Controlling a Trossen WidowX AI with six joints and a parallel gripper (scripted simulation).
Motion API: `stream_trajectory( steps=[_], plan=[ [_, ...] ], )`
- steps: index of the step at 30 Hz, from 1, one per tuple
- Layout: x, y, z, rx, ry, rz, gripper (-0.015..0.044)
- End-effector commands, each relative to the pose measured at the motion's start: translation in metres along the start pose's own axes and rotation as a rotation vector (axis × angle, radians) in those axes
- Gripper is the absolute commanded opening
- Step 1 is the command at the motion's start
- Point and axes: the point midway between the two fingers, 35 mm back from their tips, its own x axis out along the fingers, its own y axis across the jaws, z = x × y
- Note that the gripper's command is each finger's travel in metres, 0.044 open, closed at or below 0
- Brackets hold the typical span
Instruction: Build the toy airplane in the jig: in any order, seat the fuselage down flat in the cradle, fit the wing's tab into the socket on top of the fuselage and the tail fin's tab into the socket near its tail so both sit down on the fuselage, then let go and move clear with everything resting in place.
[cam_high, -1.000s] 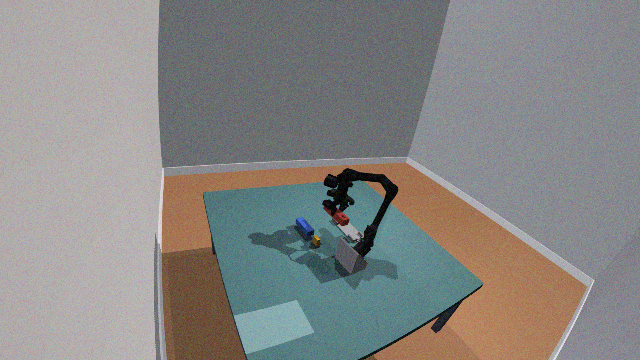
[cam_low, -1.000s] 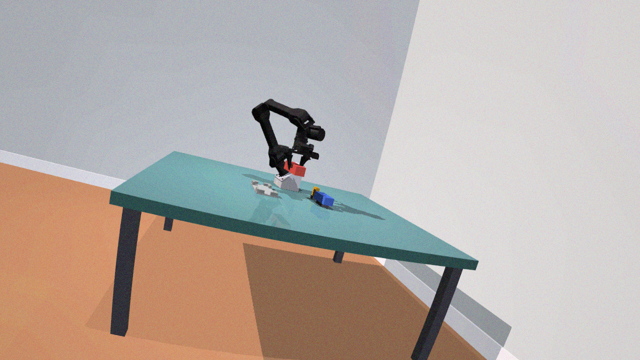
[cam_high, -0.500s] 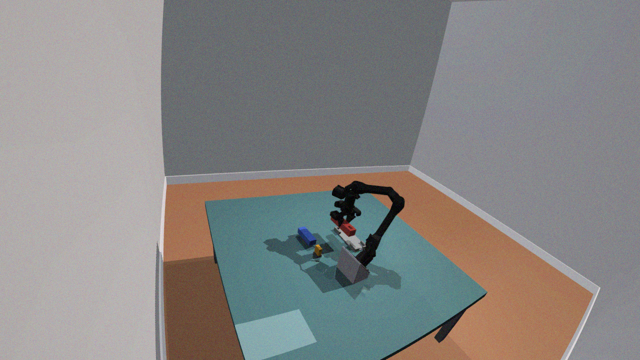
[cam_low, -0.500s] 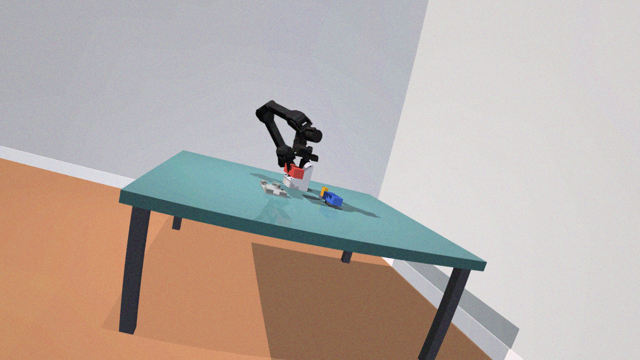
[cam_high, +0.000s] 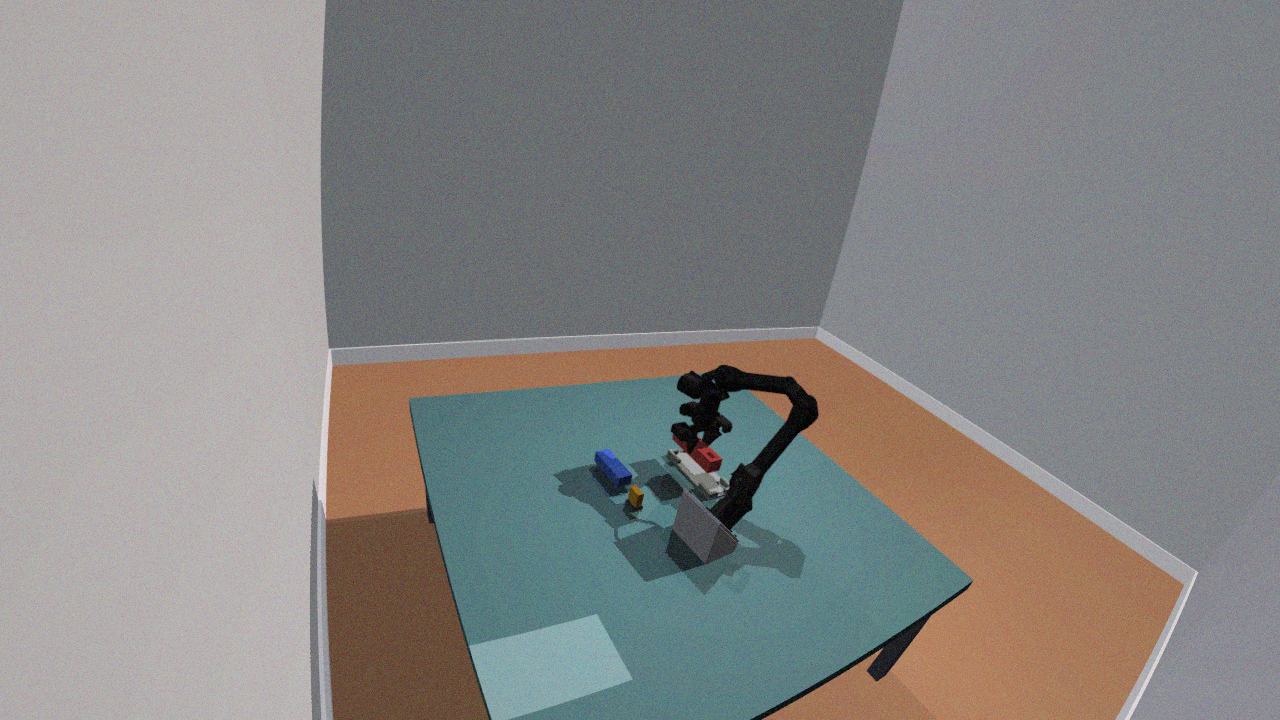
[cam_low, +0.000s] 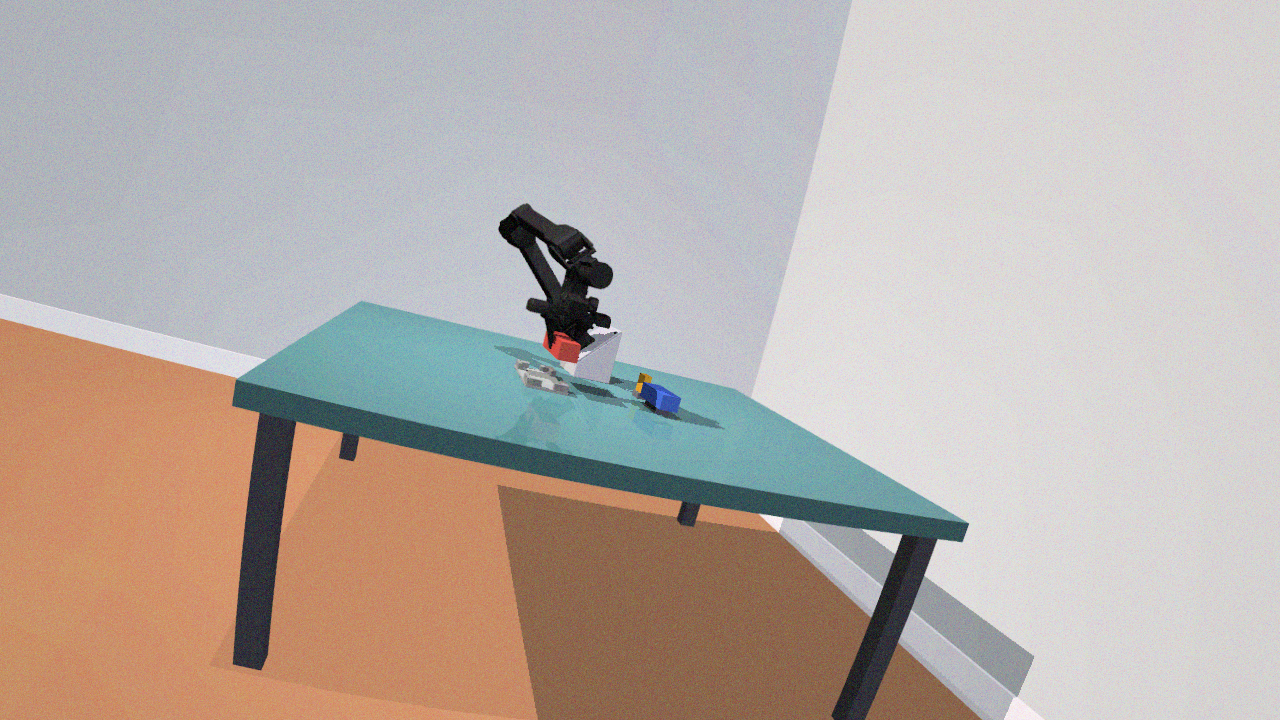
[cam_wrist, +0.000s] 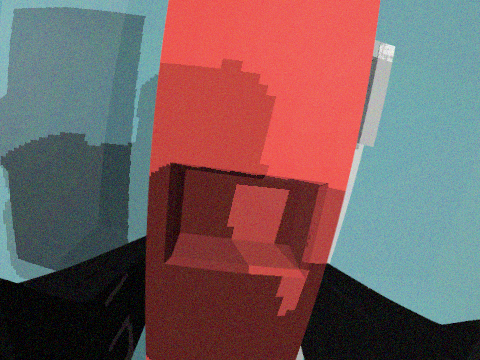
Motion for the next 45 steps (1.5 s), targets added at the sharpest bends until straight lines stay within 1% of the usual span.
stream_trajectory(
  steps=[1,5,12,13,32,45],
  plan=[
    [0.006,-0.011,-0.004,0.002,0.002,-0.013,0.0],
    [0.009,-0.019,-0.007,0.006,0.004,-0.019,0.0],
    [0.009,-0.019,-0.007,0.006,0.004,-0.019,0.0184],
    [0.009,-0.019,-0.007,0.006,0.004,-0.019,0.0195],
    [0.009,-0.019,-0.007,0.006,0.004,-0.019,0.0195],
    [0.029,-0.019,-0.006,0.006,0.003,-0.018,0.0195]
  ],
)
